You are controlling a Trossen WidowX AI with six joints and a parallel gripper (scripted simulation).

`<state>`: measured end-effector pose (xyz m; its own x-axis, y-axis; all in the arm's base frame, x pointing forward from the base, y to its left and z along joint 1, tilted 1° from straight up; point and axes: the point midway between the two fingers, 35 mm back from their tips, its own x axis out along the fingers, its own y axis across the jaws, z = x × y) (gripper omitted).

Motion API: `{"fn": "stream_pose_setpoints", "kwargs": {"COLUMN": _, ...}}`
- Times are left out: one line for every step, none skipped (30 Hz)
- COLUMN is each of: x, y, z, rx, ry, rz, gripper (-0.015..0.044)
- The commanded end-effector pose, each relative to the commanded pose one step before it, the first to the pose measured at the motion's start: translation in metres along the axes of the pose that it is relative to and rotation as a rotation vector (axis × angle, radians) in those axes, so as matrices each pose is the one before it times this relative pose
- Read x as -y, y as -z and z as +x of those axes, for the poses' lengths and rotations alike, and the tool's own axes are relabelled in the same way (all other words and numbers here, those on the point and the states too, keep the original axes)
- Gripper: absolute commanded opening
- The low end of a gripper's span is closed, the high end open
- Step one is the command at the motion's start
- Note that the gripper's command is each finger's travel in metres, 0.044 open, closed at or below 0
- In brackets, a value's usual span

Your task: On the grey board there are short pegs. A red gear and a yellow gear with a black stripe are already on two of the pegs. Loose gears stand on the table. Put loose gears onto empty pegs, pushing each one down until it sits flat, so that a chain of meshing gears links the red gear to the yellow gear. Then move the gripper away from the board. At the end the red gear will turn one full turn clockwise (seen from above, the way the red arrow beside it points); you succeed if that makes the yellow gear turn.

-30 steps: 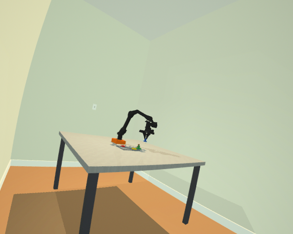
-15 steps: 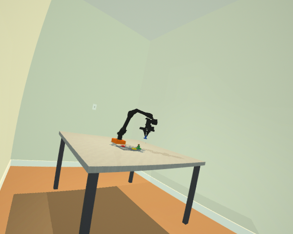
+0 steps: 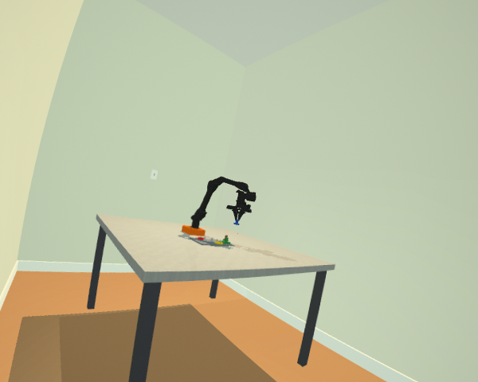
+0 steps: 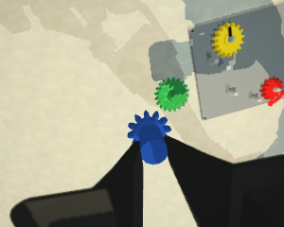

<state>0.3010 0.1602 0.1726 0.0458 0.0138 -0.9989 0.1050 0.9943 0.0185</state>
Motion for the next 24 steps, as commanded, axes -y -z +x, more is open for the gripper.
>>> {"fn": "stream_pose_setpoints", "kwargs": {"x": 0.00888, "y": -0.00089, "z": 0.00334, "rx": -0.00537, "ry": 0.0, "rz": -0.0011, "gripper": 0.0}}
{"fn": "stream_pose_setpoints", "kwargs": {"x": 0.00251, "y": -0.00071, "z": 0.00081, "rx": 0.00003, "ry": 0.00021, "rz": 0.0, "gripper": 0.0}}
{"fn": "stream_pose_setpoints", "kwargs": {"x": 0.00251, "y": -0.00069, "z": 0.00081, "rx": 0.00003, "ry": 0.00021, "rz": 0.0, "gripper": 0.0}}
{"fn": "stream_pose_setpoints", "kwargs": {"x": 0.00252, "y": -0.00066, "z": 0.00081, "rx": 0.00003, "ry": 0.00021, "rz": 0.0, "gripper": 0.0}}
{"fn": "stream_pose_setpoints", "kwargs": {"x": 0.00252, "y": -0.00063, "z": 0.00081, "rx": 0.00002, "ry": 0.00021, "rz": 0.0, "gripper": 0.0}}
{"fn": "stream_pose_setpoints", "kwargs": {"x": 0.00252, "y": -0.00061, "z": 0.00082, "rx": 0.00002, "ry": 0.0002, "rz": 0.0, "gripper": 0.0}}
{"fn": "stream_pose_setpoints", "kwargs": {"x": 0.00252, "y": -0.00058, "z": 0.00082, "rx": 0.00002, "ry": 0.0002, "rz": 0.0, "gripper": 0.0}}
{"fn": "stream_pose_setpoints", "kwargs": {"x": 0.00252, "y": -0.00056, "z": 0.00082, "rx": 0.00002, "ry": 0.0002, "rz": 0.0, "gripper": 0.0}}
{"fn": "stream_pose_setpoints", "kwargs": {"x": 0.00253, "y": -0.00053, "z": 0.00082, "rx": 0.00002, "ry": 0.0002, "rz": 0.0, "gripper": 0.0}}
{"fn": "stream_pose_setpoints", "kwargs": {"x": 0.00253, "y": -0.00051, "z": 0.00083, "rx": 0.00002, "ry": 0.0002, "rz": 0.0, "gripper": 0.0}}
{"fn": "stream_pose_setpoints", "kwargs": {"x": 0.00253, "y": -0.00048, "z": 0.00083, "rx": 0.00002, "ry": 0.0002, "rz": 0.0, "gripper": 0.0}}
{"fn": "stream_pose_setpoints", "kwargs": {"x": 0.00253, "y": -0.00046, "z": 0.00083, "rx": 0.00002, "ry": 0.0002, "rz": 0.0, "gripper": 0.0}}
{"fn": "stream_pose_setpoints", "kwargs": {"x": 0.00253, "y": -0.00043, "z": 0.00083, "rx": 0.00002, "ry": 0.0002, "rz": 0.0, "gripper": 0.0}}
{"fn": "stream_pose_setpoints", "kwargs": {"x": 0.00253, "y": -0.00041, "z": 0.00084, "rx": 0.00001, "ry": 0.0002, "rz": 0.0, "gripper": 0.0}}
{"fn": "stream_pose_setpoints", "kwargs": {"x": 0.00253, "y": -0.00038, "z": 0.00084, "rx": 0.00001, "ry": 0.0002, "rz": 0.0, "gripper": 0.0}}
{"fn": "stream_pose_setpoints", "kwargs": {"x": 0.00253, "y": -0.00035, "z": 0.00084, "rx": 0.00001, "ry": 0.0002, "rz": 0.0, "gripper": 0.0}}
{"fn": "stream_pose_setpoints", "kwargs": {"x": 0.00253, "y": -0.00033, "z": 0.00084, "rx": 0.00001, "ry": 0.0002, "rz": 0.0, "gripper": 0.0}}
{"fn": "stream_pose_setpoints", "kwargs": {"x": 0.00253, "y": -0.0003, "z": 0.00084, "rx": 0.00001, "ry": 0.0002, "rz": 0.0, "gripper": 0.0}}
{"fn": "stream_pose_setpoints", "kwargs": {"x": 0.00253, "y": -0.00028, "z": 0.00085, "rx": 0.00001, "ry": 0.0002, "rz": 0.0, "gripper": 0.0}}
{"fn": "stream_pose_setpoints", "kwargs": {"x": 0.00253, "y": -0.00025, "z": 0.00085, "rx": 0.00001, "ry": 0.0002, "rz": 0.0, "gripper": 0.0}}
{"fn": "stream_pose_setpoints", "kwargs": {"x": 0.00252, "y": -0.00023, "z": 0.00085, "rx": 0.00001, "ry": 0.0002, "rz": 0.0, "gripper": 0.0}}
{"fn": "stream_pose_setpoints", "kwargs": {"x": 0.00252, "y": -0.0002, "z": 0.00085, "rx": 0.0, "ry": 0.0002, "rz": 0.0, "gripper": 0.0}}
{"fn": "stream_pose_setpoints", "kwargs": {"x": 0.00252, "y": -0.00018, "z": 0.00086, "rx": 0.0, "ry": 0.0002, "rz": 0.0, "gripper": 0.0}}
{"fn": "stream_pose_setpoints", "kwargs": {"x": 0.00252, "y": -0.00015, "z": 0.00086, "rx": 0.0, "ry": 0.0002, "rz": 0.0, "gripper": 0.0}}
